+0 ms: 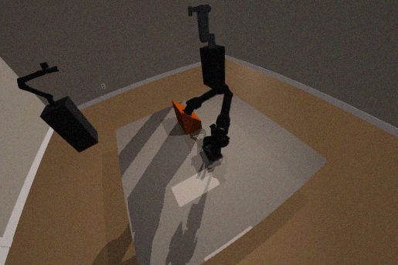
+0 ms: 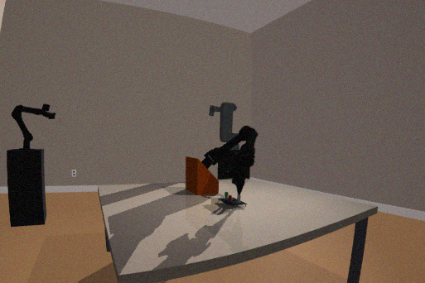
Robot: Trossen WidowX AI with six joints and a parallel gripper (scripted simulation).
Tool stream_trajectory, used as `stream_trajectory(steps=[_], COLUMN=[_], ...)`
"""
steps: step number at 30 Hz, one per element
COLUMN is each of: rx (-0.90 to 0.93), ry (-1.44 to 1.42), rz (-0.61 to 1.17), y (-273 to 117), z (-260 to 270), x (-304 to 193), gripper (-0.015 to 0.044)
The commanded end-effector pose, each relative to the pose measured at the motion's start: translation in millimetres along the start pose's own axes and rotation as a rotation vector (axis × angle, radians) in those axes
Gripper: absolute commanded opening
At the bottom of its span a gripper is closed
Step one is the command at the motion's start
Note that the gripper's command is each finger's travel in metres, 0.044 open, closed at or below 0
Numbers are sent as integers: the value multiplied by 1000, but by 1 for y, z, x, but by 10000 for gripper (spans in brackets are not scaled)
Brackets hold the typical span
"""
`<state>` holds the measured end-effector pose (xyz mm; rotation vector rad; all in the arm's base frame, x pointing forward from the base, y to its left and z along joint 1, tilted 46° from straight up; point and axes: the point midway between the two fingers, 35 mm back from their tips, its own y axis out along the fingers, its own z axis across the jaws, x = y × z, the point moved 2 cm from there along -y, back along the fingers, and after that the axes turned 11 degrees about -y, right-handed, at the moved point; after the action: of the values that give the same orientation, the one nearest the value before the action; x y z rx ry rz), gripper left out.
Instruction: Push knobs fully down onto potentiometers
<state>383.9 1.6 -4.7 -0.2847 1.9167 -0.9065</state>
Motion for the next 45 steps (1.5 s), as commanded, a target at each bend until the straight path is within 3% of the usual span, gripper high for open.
stream_trajectory(steps=[1,28,45], rx=[-22,-22,-21], ry=[-35,-35,-35], rz=[-9,-9,-11], y=[21,21,-4], z=[-1,-1,0], x=[-3,-3,-4], gripper=[0,0,0])
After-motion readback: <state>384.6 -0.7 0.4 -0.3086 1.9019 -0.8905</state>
